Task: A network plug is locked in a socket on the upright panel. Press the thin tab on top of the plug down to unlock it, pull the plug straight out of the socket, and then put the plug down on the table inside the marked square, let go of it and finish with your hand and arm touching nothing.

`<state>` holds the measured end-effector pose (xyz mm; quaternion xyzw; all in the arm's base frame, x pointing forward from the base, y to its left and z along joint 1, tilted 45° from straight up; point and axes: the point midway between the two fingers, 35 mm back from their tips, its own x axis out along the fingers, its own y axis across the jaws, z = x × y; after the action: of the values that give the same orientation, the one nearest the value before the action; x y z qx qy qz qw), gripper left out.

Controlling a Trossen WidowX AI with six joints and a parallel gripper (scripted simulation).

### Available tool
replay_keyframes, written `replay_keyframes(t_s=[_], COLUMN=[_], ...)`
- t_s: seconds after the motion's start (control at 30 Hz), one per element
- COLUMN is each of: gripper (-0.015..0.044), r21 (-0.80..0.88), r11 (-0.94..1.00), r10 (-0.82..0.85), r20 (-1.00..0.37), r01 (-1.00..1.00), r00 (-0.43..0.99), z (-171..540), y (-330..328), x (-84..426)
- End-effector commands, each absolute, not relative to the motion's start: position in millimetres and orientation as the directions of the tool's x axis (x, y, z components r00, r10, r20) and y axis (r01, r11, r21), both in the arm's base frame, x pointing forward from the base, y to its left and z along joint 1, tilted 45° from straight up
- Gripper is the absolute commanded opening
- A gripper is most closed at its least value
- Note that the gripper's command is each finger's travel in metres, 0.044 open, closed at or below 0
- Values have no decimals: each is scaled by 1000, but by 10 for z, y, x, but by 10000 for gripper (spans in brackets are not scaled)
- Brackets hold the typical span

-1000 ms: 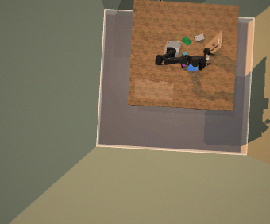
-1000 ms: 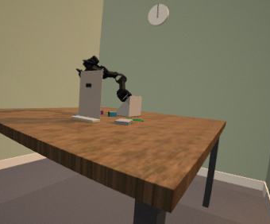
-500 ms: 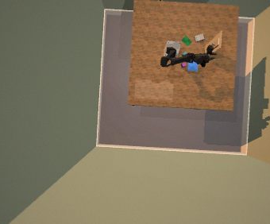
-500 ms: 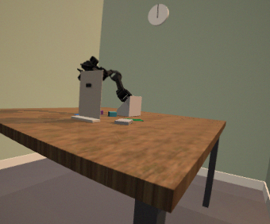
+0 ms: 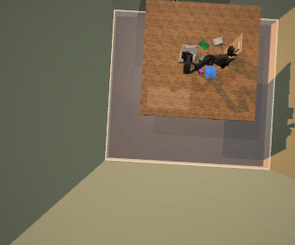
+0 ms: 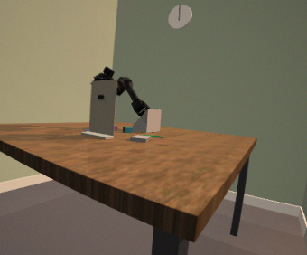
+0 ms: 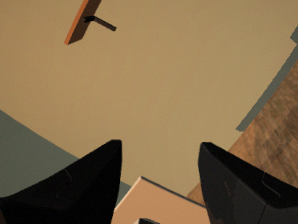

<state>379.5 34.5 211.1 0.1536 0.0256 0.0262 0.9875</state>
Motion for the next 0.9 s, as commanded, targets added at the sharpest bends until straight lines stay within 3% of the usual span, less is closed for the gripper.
replay_keyframes(t_s=[0.0, 0.87], gripper=[156, 156], r21=[355, 594], r11=[934, 805], r10=[61, 87], r20=[-66, -150], r01=[-34, 19], r00=[996, 985], z=[1878, 832], y=[391, 641], x=[3826, 3725])
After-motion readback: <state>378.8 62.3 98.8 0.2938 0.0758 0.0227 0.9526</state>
